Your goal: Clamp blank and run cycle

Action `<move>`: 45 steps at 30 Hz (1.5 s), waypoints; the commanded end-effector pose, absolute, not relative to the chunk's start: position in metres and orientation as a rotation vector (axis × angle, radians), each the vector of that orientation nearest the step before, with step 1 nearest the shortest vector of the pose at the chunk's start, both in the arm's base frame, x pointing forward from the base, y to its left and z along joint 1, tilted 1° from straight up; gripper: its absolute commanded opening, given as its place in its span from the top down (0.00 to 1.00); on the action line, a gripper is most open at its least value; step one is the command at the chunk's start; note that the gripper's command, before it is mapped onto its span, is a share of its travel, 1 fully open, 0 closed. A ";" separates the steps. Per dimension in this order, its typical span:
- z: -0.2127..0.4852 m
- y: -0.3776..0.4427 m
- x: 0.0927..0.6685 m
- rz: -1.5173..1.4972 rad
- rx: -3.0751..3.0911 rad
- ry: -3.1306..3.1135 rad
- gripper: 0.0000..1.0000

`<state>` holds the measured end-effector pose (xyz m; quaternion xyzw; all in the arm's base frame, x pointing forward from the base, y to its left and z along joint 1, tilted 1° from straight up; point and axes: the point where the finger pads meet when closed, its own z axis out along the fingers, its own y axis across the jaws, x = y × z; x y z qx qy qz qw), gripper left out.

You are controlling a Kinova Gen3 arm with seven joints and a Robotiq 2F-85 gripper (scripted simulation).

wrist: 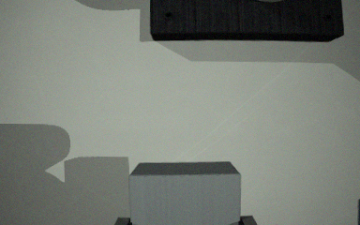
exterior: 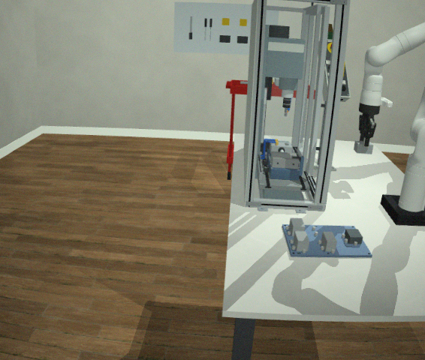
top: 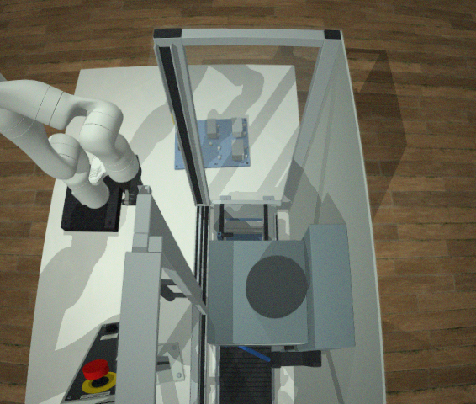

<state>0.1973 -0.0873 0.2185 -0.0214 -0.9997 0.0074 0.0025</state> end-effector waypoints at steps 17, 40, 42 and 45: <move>0.219 -0.137 0.196 0.022 -0.067 -3.137 0.90; 0.220 -0.176 0.194 0.023 -0.067 -3.137 0.90; 0.220 -0.176 0.194 0.023 -0.067 -3.137 0.90; 0.220 -0.176 0.194 0.023 -0.067 -3.137 0.90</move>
